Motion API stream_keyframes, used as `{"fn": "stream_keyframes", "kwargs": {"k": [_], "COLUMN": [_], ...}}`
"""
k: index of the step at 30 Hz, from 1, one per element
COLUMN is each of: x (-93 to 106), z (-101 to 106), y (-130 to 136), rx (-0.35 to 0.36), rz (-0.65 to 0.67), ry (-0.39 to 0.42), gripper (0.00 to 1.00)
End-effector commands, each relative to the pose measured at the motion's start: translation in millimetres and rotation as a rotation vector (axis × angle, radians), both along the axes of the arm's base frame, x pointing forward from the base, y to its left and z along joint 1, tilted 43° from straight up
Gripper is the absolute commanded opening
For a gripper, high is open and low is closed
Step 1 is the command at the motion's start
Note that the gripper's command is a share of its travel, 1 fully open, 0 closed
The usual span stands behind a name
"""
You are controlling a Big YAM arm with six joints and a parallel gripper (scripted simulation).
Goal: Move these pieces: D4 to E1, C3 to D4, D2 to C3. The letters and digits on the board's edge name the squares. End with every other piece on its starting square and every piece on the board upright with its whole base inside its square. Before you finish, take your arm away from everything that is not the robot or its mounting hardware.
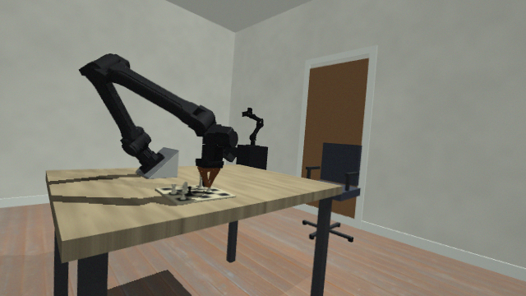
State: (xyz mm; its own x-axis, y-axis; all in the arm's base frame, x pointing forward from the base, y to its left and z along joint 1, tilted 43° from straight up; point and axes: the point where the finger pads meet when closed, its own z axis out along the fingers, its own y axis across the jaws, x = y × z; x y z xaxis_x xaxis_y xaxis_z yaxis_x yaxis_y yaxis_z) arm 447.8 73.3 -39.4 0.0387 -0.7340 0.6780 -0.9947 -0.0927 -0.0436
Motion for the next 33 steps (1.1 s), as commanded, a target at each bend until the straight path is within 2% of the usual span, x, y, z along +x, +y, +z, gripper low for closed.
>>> {"fn": "stream_keyframes", "kwargs": {"k": [1, 33], "x": [3.2, 7.9], "z": [-6.1, -4.1], "y": [-5.4, -3.4], "rx": [-0.002, 0.002], "rz": [-0.005, -0.007], "ry": [0.005, -0.005], "gripper": [0.00, 0.00]}}
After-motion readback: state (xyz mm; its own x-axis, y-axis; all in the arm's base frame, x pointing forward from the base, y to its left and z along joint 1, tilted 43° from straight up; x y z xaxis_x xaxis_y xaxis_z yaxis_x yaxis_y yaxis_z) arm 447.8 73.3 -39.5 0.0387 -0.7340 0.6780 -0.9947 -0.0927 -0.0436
